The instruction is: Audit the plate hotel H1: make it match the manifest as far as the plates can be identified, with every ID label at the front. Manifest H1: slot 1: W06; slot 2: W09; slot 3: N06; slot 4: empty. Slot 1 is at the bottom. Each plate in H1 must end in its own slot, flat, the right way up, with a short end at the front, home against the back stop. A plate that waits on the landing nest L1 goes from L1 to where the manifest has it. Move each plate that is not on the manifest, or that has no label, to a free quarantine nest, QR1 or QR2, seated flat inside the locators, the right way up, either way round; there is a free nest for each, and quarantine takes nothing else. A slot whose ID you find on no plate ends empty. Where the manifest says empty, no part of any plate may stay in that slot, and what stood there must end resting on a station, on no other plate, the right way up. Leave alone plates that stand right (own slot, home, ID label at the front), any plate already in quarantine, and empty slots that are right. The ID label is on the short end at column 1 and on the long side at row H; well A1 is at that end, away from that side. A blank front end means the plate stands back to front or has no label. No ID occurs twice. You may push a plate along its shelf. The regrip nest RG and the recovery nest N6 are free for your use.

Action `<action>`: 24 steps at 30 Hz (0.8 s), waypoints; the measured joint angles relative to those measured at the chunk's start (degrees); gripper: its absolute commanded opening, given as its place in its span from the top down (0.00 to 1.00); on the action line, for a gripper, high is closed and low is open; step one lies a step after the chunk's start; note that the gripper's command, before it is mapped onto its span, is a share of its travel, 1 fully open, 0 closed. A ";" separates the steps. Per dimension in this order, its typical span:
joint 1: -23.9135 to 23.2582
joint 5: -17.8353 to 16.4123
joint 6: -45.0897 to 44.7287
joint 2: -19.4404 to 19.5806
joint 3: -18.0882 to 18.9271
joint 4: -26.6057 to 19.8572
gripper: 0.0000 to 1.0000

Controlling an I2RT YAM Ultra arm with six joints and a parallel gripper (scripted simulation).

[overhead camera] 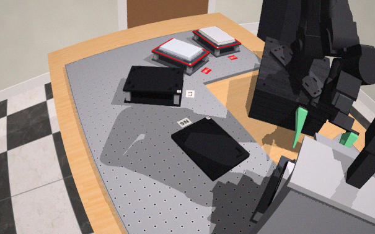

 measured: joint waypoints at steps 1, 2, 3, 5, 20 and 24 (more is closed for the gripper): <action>0.00 0.00 0.00 0.00 0.00 0.00 0.00; 0.00 0.00 0.00 0.00 0.00 0.00 0.00; 0.00 0.00 0.00 0.00 0.00 0.00 0.00; 0.00 0.00 0.00 0.00 0.00 0.00 0.00; -0.94 -0.61 -0.55 9.44 -4.11 10.51 0.00; -0.96 -0.79 -0.63 11.74 -4.68 13.38 0.00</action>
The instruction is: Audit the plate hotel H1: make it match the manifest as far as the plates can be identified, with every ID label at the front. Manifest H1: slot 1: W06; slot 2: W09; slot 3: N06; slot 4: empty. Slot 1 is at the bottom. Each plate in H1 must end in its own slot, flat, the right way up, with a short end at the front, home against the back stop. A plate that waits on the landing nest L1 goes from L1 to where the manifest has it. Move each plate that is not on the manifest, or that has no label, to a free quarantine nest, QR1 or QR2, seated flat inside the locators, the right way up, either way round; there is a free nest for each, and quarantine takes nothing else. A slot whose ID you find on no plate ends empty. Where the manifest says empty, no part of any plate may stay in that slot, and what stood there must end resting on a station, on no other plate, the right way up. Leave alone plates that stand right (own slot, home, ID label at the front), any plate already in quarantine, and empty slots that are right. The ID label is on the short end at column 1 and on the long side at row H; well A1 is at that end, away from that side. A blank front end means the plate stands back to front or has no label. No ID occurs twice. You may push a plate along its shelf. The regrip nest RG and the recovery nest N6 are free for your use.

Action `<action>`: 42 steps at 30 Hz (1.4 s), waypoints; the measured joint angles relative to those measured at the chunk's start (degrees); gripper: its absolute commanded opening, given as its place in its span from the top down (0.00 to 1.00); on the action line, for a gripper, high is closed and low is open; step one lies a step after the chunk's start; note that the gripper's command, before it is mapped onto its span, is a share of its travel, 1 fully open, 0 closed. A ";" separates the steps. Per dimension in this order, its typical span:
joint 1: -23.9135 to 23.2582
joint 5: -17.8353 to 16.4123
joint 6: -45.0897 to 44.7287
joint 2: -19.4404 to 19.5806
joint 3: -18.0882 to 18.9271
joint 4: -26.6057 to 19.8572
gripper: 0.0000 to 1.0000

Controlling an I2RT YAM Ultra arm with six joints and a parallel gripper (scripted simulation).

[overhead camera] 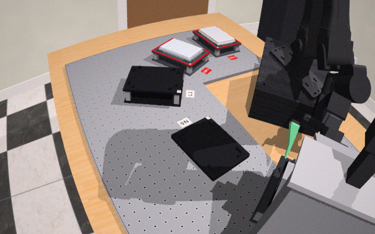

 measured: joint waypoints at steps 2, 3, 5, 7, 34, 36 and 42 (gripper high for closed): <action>0.00 0.00 0.00 -0.15 0.02 1.38 0.00; 0.00 0.00 0.00 -0.24 0.02 1.90 0.00; 0.00 0.00 0.00 -0.24 0.00 2.67 0.00; 0.17 0.02 0.04 -0.17 -0.07 3.43 0.00; 4.07 2.49 2.27 4.87 -6.56 12.85 0.00; 4.37 2.71 2.47 5.40 -6.97 13.66 0.00; 4.46 3.06 2.69 7.32 -7.13 16.15 0.00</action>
